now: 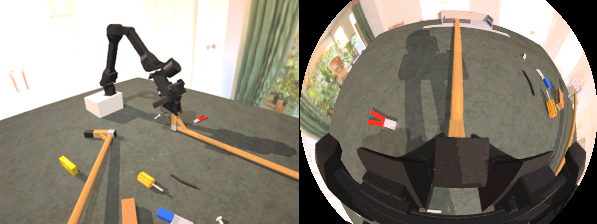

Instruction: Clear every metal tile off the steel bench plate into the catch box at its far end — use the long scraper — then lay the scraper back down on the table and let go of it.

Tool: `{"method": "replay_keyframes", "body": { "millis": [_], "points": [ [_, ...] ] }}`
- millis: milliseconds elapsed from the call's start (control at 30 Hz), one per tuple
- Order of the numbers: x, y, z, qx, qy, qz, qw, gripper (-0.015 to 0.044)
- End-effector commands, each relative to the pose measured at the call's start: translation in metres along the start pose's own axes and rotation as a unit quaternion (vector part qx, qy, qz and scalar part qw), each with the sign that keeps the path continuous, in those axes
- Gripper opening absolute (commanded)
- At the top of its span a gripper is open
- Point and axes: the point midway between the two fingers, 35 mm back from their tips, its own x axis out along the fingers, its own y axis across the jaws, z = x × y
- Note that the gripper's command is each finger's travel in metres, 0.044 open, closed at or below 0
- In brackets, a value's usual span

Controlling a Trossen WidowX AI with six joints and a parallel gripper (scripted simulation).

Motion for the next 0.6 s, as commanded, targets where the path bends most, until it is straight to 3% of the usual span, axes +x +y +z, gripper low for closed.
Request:
{"method": "replay_keyframes", "body": {
  "millis": [0,567],
  "points": [
    [0.003,0.002,0.008,0.0,-0.005,0.002,1.0,0.0],
    [0.016,0.002,0.031,0.0,-0.007,0.002,1.0,0.0]
  ]
}}
